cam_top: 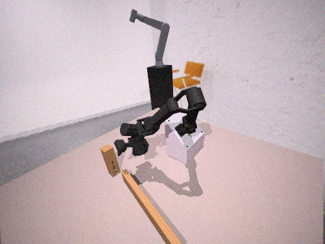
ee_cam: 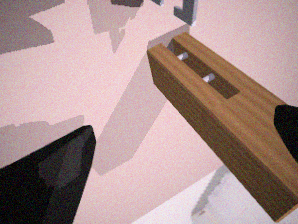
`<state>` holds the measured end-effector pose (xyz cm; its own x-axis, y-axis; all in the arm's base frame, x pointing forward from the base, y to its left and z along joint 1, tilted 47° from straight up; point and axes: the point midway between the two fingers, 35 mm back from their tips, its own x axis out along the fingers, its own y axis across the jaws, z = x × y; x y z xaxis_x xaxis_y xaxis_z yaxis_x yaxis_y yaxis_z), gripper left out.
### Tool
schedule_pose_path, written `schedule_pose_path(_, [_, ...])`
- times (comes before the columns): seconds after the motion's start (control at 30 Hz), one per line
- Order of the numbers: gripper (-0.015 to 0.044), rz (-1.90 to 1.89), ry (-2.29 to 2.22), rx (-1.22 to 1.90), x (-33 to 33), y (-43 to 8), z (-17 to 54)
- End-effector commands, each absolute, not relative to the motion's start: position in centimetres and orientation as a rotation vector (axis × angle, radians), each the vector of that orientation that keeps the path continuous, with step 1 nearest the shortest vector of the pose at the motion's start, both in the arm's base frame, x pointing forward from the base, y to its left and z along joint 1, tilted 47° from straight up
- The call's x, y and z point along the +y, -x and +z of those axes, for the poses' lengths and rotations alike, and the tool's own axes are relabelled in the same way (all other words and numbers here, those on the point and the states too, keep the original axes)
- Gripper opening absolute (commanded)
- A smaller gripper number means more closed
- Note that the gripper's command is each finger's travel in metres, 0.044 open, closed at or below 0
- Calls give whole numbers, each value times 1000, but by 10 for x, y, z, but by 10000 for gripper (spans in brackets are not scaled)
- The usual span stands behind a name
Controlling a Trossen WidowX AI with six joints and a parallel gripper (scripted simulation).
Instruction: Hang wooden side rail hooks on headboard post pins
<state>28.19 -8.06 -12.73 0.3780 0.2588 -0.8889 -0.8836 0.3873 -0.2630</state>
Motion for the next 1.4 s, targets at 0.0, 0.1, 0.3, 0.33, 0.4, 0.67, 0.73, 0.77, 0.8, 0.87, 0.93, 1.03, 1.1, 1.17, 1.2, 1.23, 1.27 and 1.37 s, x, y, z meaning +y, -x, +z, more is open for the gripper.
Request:
schedule_pose_path(0.0, [440,349,305,1163,-79,-281,-124])
schedule_pose_path(0.1, [440,246,198,1187,-79,-282,-123])
schedule_pose_path(0.3, [440,31,-11,1209,-79,-284,-121])
schedule_pose_path(0.33, [440,-5,-47,1209,-79,-285,-121])
schedule_pose_path(0.4, [440,-76,-119,1206,-79,-285,-120])
schedule_pose_path(0.67, [440,-358,-405,1156,-79,-288,-116])
schedule_pose_path(0.73, [440,-426,-478,1135,-79,-289,-114])
schedule_pose_path(0.77, [440,-460,-515,1123,-79,-289,-114])
schedule_pose_path(0.8, [440,-493,-552,1109,-79,-290,-113])
schedule_pose_path(0.87, [440,-559,-626,1080,-79,-290,-112])
schedule_pose_path(0.93, [440,-624,-701,1048,-79,-291,-111])
schedule_pose_path(1.03, [440,-717,-811,992,-78,-292,-109])
schedule_pose_path(1.1, [440,-769,-880,959,-78,-293,-108])
schedule_pose_path(1.17, [440,-776,-890,954,-78,-293,-108])
schedule_pose_path(1.2, [440,-776,-890,954,-78,-293,-108])
schedule_pose_path(1.23, [440,-776,-890,954,-78,-293,-108])
schedule_pose_path(1.27, [440,-776,-890,954,-78,-293,-108])
schedule_pose_path(1.37, [440,-776,-890,954,-78,-293,-108])
